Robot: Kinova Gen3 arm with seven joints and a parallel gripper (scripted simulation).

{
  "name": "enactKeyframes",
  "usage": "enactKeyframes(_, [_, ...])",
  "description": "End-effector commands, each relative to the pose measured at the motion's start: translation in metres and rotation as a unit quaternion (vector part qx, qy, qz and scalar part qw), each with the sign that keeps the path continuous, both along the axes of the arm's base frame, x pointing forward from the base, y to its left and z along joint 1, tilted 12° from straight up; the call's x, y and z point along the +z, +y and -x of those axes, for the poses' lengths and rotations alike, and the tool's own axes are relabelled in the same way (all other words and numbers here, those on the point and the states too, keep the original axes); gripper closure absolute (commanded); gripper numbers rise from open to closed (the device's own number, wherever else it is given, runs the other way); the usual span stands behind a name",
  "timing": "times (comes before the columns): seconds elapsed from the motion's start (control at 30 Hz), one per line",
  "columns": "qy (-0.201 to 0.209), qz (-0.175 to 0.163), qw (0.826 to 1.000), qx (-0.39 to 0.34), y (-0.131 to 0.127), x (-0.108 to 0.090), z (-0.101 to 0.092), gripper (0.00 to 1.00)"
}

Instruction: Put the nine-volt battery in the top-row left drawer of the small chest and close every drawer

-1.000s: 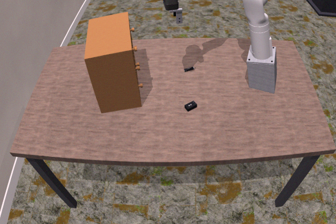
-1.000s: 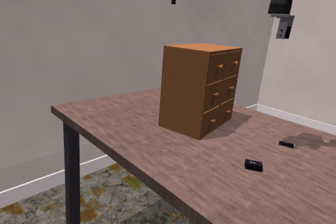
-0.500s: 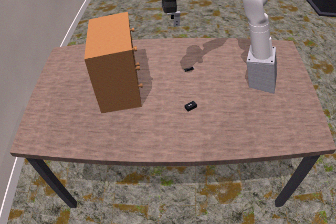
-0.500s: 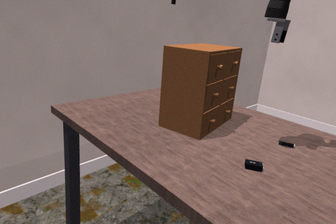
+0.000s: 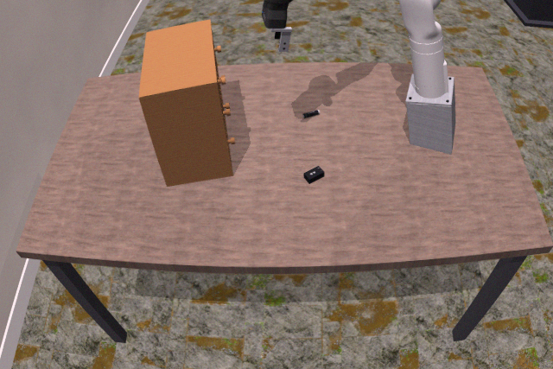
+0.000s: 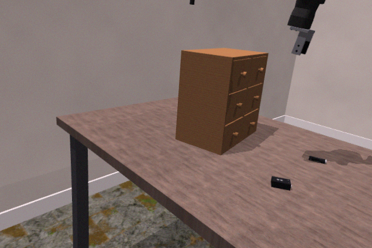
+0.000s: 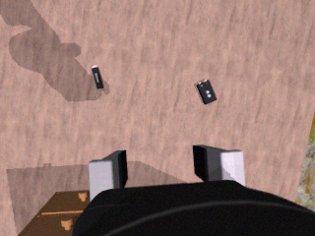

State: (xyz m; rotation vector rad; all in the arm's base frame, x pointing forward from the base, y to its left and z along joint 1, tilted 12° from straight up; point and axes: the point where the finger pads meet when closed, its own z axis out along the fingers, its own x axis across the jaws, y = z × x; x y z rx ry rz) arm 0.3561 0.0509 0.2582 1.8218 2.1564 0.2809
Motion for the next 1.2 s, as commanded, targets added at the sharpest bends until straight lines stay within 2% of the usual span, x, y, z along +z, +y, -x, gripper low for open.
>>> enactKeyframes(0.0, [-0.006,0.0,1.0,0.001,-0.001,-0.005,-0.001,0.0])
enactKeyframes(0.7, [-0.082,-0.012,0.997,0.009,0.001,-0.036,-0.032,0.0])
enactKeyframes(1.17, [-0.106,-0.014,0.994,0.011,0.001,-0.046,-0.042,0.0])
